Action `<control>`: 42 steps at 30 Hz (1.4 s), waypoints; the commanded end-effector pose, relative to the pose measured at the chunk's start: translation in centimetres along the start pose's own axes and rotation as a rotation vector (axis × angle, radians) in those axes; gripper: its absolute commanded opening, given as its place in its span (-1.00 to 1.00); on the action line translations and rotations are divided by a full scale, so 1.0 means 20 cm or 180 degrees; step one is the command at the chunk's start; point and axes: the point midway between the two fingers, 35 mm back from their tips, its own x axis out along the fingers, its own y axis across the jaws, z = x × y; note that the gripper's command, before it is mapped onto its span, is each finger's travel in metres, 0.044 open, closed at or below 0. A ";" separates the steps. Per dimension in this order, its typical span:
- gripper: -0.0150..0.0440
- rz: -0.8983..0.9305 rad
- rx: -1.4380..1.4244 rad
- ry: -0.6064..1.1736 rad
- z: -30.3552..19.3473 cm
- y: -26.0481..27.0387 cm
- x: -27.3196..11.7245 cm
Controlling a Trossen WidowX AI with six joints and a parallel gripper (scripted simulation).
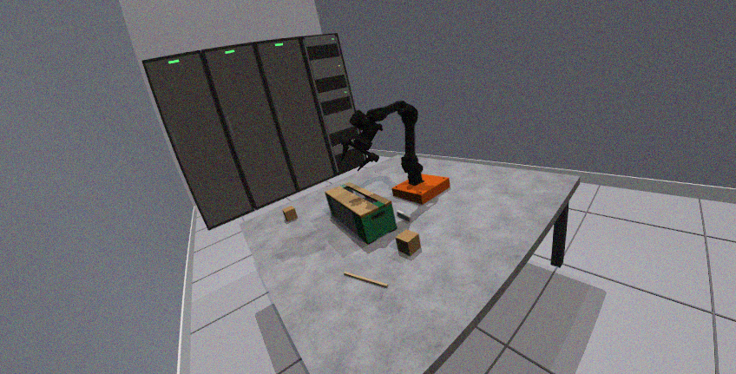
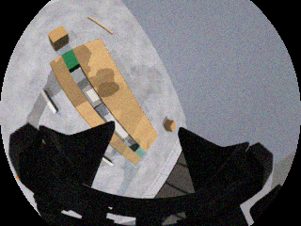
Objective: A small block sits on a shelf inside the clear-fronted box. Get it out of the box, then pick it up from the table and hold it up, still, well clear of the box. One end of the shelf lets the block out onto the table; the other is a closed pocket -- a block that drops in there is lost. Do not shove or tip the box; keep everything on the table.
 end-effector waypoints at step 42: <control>0.86 0.2160 -0.2361 0.1117 0.01 0.69 0.34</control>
